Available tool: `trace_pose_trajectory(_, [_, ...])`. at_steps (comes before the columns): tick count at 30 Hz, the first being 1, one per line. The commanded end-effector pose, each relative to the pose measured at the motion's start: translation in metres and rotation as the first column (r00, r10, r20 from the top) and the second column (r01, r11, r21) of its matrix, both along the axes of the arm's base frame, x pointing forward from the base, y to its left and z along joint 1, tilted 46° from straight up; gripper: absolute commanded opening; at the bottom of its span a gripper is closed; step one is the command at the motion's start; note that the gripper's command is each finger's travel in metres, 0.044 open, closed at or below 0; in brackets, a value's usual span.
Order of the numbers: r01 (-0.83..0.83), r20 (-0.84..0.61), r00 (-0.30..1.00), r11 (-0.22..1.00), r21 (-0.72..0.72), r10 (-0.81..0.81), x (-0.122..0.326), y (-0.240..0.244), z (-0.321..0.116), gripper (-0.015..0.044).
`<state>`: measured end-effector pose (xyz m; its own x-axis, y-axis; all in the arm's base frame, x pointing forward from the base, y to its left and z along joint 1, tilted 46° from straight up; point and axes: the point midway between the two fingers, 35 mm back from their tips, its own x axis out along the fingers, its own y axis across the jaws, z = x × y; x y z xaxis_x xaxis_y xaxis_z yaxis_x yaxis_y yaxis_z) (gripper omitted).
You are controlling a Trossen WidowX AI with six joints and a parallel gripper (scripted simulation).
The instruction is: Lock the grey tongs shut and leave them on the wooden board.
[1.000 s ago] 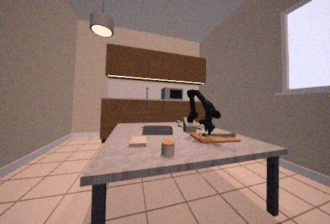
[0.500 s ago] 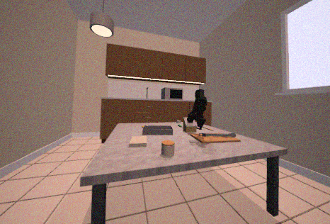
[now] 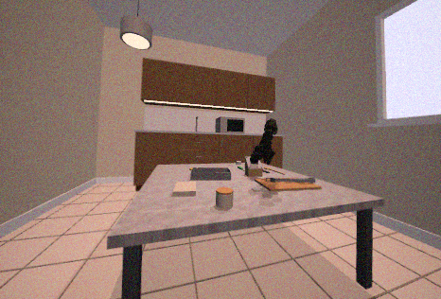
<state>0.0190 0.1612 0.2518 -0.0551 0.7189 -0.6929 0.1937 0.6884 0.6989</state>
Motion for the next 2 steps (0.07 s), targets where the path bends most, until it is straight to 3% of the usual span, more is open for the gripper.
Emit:
trace_pose_trajectory(1, [-0.005, -0.001, 1.0, 1.0, 0.002, 0.005, -0.0009, -0.0007, 0.001, 0.044])
trace_pose_trajectory(2, [-0.005, -0.001, 1.0, 1.0, 0.002, 0.005, -0.0009, -0.0007, 0.001, 0.044])
